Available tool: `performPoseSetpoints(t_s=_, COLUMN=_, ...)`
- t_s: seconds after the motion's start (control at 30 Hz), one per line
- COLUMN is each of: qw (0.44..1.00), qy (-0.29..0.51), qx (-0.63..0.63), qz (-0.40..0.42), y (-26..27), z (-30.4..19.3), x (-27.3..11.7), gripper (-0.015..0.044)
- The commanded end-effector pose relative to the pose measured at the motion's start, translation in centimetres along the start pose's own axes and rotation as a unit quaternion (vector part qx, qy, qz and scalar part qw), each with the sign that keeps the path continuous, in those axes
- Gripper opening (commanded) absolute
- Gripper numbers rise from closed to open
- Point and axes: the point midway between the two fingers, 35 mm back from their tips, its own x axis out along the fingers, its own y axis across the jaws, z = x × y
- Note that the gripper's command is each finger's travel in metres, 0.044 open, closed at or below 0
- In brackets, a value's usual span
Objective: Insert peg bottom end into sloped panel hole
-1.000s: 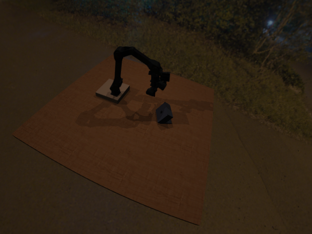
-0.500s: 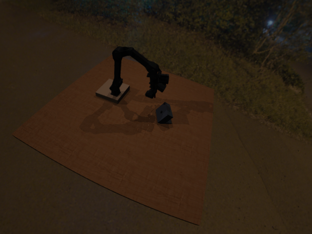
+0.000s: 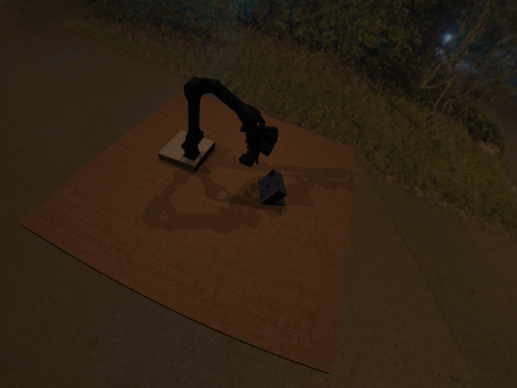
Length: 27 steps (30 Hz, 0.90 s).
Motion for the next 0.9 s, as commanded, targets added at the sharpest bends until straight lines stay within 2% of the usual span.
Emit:
performPoseSetpoints(t_s=0.0, qw=1.000, qy=-0.008, qx=-0.001, qz=0.009, y=-0.2, z=0.2, x=-0.2, gripper=0.0000)
performPoseSetpoints(t_s=0.87, qw=0.997, qy=-0.053, qx=0.020, qz=0.053, y=-2.8, z=1.1, x=-0.7, gripper=0.0000)
